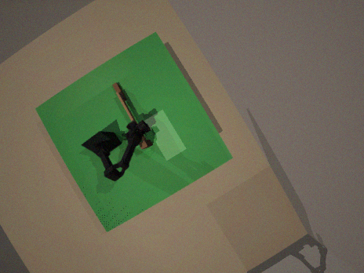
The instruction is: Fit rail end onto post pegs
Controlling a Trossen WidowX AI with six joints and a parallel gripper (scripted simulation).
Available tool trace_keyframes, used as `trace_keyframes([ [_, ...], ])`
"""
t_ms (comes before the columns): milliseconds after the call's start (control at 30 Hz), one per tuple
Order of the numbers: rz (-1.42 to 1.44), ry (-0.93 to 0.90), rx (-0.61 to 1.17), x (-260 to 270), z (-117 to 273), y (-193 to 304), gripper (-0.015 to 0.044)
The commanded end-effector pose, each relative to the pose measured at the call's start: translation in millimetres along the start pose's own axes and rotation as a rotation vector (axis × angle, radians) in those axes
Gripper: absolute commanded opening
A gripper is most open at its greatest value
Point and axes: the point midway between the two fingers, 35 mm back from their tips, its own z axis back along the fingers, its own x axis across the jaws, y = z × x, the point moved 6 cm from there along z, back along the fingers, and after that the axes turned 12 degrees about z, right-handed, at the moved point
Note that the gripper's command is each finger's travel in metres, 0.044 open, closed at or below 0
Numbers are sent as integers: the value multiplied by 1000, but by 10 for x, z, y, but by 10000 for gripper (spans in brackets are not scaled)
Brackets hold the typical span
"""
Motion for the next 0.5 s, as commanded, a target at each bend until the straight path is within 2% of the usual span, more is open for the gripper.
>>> trace_keyframes([
  [0, 2, 1, 3, 4, 12, 22, 0],
  [467, 2, 1, 4, 12, 20, 65, 0],
])
